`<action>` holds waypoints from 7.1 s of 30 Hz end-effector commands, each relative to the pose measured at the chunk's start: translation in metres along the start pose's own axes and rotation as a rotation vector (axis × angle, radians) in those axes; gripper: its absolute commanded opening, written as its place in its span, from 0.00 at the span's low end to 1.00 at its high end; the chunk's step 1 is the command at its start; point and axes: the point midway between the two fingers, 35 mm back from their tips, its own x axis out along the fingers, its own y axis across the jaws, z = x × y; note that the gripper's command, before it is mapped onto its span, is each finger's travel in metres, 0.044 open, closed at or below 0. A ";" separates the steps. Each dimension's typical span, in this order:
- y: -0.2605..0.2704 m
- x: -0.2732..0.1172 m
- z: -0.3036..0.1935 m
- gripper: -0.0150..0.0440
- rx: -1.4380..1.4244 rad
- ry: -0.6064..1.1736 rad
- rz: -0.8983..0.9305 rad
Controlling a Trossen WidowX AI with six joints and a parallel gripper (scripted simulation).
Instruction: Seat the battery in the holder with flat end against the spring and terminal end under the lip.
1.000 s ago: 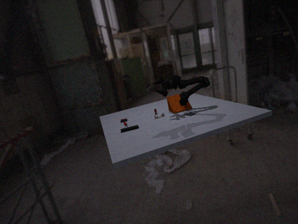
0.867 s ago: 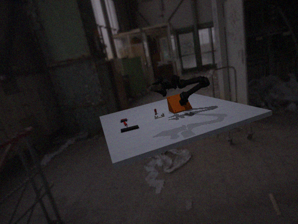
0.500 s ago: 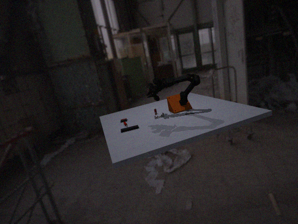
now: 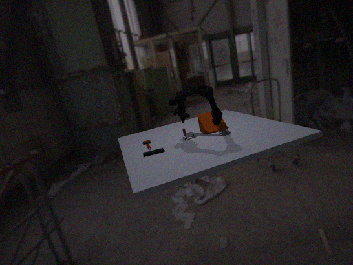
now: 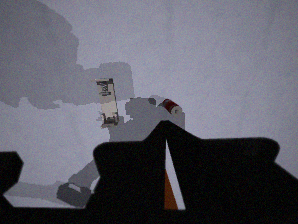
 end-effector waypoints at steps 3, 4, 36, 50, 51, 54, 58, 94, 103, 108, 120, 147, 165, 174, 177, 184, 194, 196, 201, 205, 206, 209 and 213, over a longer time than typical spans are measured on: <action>-0.002 0.005 -0.007 0.25 0.058 0.042 0.153; -0.002 0.005 -0.007 0.25 0.058 0.042 0.153; -0.011 0.087 -0.010 0.25 0.057 0.041 0.153; -0.034 0.090 -0.011 0.25 0.057 0.040 0.152; -0.035 0.090 -0.011 0.25 0.057 0.040 0.152; -0.040 0.091 -0.012 0.25 0.057 0.040 0.152; -0.047 0.092 -0.013 0.25 0.056 0.040 0.152; -0.067 0.016 -0.011 0.30 0.078 0.035 0.150; -0.072 0.049 -0.011 0.64 0.830 0.093 0.128; -0.074 0.069 -0.012 0.64 1.285 0.127 0.107; -0.075 0.083 -0.013 0.64 1.597 0.149 0.089; -0.071 0.111 -0.014 0.64 1.597 0.149 0.090; -0.067 0.132 -0.015 0.51 1.597 0.150 0.091; -0.067 0.132 -0.015 0.37 1.597 0.150 0.091; -0.069 0.126 -0.015 0.37 1.597 0.150 0.090; -0.075 0.083 -0.013 0.37 1.597 0.149 0.089; -0.044 0.069 -0.003 0.37 1.905 0.165 0.063; -0.035 0.066 0.000 0.37 1.987 0.169 0.056; -0.013 0.058 0.005 0.37 2.191 0.181 0.040; 0.004 0.053 0.007 0.37 2.350 0.189 0.026; 0.008 0.051 0.008 0.37 2.389 0.192 0.022; 0.022 0.048 0.009 0.37 2.509 0.198 0.010; 0.039 0.043 0.009 0.37 2.667 0.206 -0.007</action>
